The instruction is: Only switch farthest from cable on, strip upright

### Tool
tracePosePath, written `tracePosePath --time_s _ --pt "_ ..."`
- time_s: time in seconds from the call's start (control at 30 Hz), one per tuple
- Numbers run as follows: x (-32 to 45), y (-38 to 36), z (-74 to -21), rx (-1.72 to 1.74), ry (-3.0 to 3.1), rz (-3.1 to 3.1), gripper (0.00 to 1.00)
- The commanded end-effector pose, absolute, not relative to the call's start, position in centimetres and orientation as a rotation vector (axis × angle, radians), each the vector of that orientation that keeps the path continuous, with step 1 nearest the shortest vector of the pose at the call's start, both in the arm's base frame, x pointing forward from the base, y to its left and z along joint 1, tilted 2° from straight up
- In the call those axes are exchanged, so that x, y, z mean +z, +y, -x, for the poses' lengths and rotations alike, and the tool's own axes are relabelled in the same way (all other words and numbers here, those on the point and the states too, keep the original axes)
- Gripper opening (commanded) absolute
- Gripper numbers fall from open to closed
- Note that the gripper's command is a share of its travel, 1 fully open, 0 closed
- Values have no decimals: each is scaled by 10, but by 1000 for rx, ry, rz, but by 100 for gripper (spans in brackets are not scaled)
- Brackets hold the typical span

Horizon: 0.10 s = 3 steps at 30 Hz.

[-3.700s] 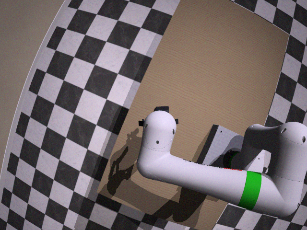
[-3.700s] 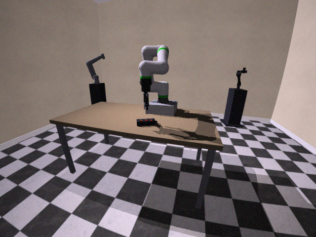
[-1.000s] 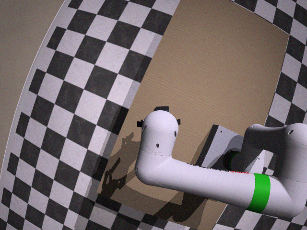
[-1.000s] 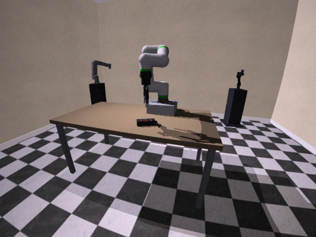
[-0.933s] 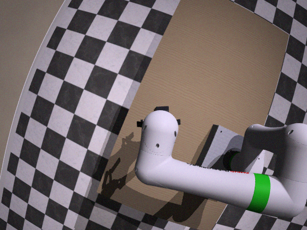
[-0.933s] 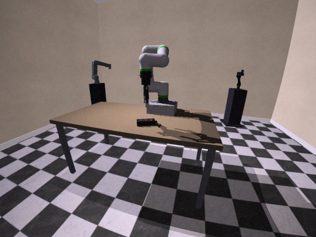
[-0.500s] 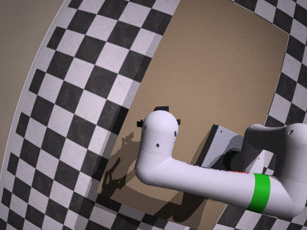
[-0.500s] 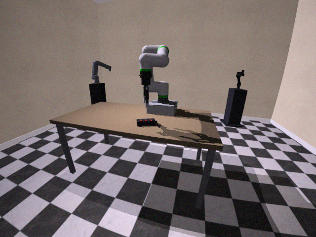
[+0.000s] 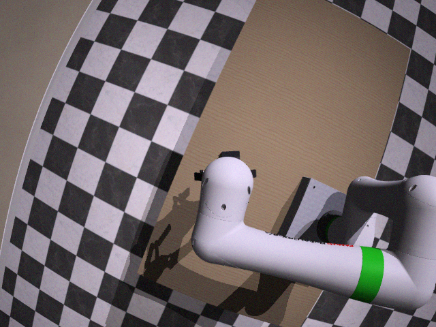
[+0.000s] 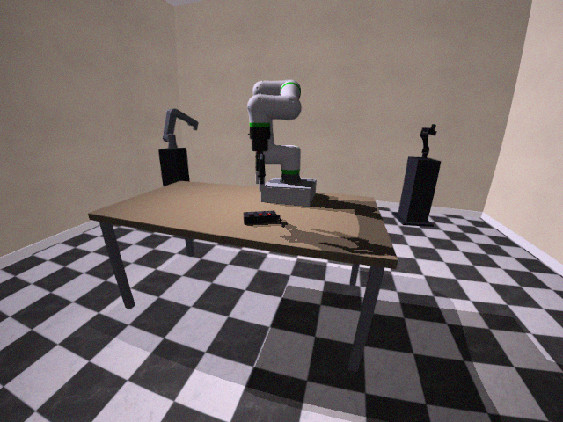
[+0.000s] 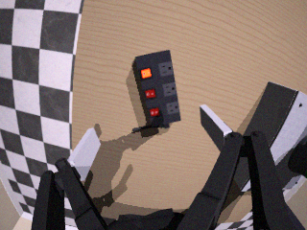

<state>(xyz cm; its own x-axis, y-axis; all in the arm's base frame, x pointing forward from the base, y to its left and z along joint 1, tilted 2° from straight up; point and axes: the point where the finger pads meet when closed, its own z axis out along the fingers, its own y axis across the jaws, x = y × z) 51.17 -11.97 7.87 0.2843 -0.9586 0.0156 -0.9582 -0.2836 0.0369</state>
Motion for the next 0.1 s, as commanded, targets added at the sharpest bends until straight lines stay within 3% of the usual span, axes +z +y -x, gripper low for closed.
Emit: tracePosePath --time_s 0.0,0.07 --pt "79 -120 -512 -14 -1856 -2486 100" --pt "79 -120 -512 -14 -1856 -2486 100"
